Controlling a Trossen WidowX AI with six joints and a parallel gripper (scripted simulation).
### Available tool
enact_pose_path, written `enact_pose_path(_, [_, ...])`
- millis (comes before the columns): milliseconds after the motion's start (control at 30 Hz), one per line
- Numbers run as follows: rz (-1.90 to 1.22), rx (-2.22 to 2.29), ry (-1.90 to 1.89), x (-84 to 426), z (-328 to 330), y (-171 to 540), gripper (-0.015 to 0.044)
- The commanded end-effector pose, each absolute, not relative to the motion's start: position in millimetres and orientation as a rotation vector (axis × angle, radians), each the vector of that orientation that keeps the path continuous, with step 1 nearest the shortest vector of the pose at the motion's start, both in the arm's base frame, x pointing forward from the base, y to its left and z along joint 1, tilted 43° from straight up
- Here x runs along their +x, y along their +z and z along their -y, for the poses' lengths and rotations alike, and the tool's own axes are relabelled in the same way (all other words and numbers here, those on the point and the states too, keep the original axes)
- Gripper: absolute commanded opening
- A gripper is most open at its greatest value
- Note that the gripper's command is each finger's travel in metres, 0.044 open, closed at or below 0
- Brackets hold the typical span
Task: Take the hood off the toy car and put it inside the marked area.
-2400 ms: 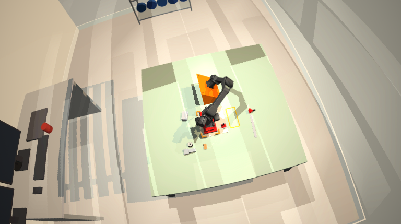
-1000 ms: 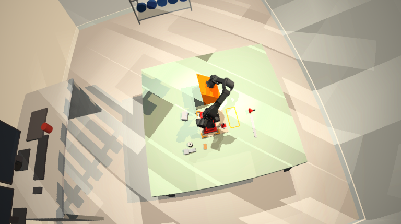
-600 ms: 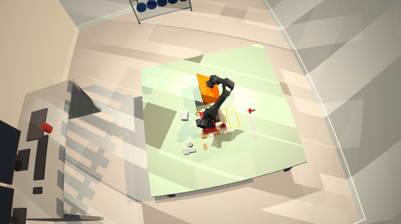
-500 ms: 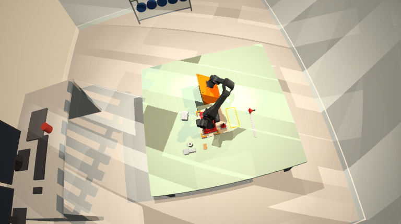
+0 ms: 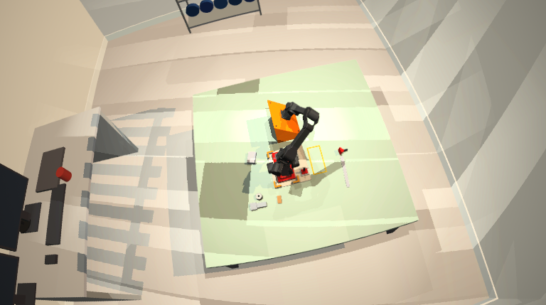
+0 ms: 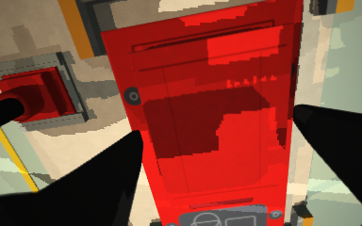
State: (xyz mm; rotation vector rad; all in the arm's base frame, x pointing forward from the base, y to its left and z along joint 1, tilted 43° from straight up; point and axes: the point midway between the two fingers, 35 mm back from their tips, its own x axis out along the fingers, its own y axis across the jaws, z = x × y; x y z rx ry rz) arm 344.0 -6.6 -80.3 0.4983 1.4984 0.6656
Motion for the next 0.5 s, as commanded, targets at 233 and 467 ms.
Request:
enact_pose_path(233, [-1.498,0.498,0.666,343.9,5.2,-81.7,0.0335])
enact_pose_path(467, [-1.498,0.498,0.666,343.9,5.2,-81.7,0.0288])
